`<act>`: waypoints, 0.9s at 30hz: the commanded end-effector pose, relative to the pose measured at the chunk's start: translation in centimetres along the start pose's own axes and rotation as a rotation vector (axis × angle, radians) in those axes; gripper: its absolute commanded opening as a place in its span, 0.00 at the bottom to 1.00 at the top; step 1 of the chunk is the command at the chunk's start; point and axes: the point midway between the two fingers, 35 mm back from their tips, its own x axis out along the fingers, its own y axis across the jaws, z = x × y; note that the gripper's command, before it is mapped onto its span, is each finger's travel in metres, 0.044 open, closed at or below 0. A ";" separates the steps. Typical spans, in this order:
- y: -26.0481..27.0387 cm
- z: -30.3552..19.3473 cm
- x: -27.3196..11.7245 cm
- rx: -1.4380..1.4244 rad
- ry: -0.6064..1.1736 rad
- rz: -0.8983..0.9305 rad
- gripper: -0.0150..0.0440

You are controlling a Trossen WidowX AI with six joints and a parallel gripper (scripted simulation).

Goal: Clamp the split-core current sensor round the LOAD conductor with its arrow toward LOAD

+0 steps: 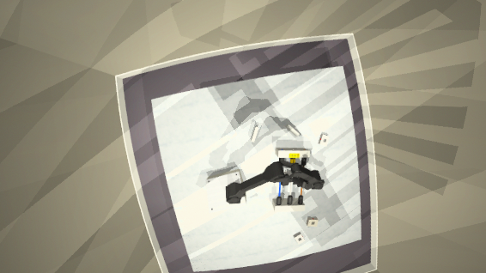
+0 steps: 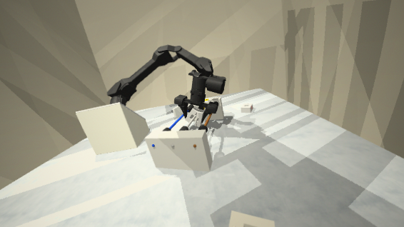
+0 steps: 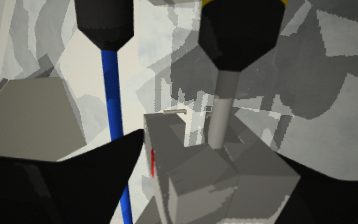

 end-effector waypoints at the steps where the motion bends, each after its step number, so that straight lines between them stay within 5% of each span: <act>1: 0.1 0.0 0.0 0.004 0.000 0.003 0.25; 27: 0.5 0.0 -1.2 0.004 0.011 -0.338 0.25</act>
